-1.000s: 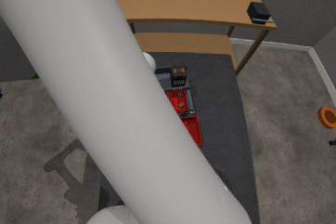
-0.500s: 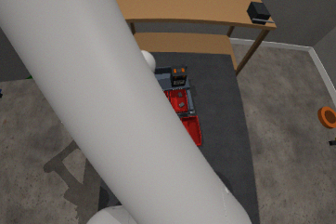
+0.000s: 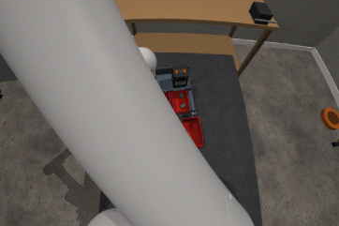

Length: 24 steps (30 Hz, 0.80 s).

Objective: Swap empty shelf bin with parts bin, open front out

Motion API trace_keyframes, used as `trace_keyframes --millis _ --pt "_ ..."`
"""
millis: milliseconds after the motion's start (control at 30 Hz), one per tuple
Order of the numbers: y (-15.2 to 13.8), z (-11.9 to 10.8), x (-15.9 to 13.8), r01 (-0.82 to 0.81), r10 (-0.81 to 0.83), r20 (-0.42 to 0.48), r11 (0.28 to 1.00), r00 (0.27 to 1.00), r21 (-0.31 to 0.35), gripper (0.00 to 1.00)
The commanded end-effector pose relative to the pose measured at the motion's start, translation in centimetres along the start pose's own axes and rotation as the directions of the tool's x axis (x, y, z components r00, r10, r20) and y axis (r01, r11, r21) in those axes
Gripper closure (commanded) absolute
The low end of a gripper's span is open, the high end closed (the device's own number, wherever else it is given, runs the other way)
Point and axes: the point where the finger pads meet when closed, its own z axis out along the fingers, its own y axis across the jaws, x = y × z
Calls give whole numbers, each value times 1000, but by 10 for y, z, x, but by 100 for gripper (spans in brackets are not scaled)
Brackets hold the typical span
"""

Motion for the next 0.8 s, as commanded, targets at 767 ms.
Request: trace_keyframes --millis 767 --pt "0 -42 -2 0 0 -1 1000 1000 0 85"
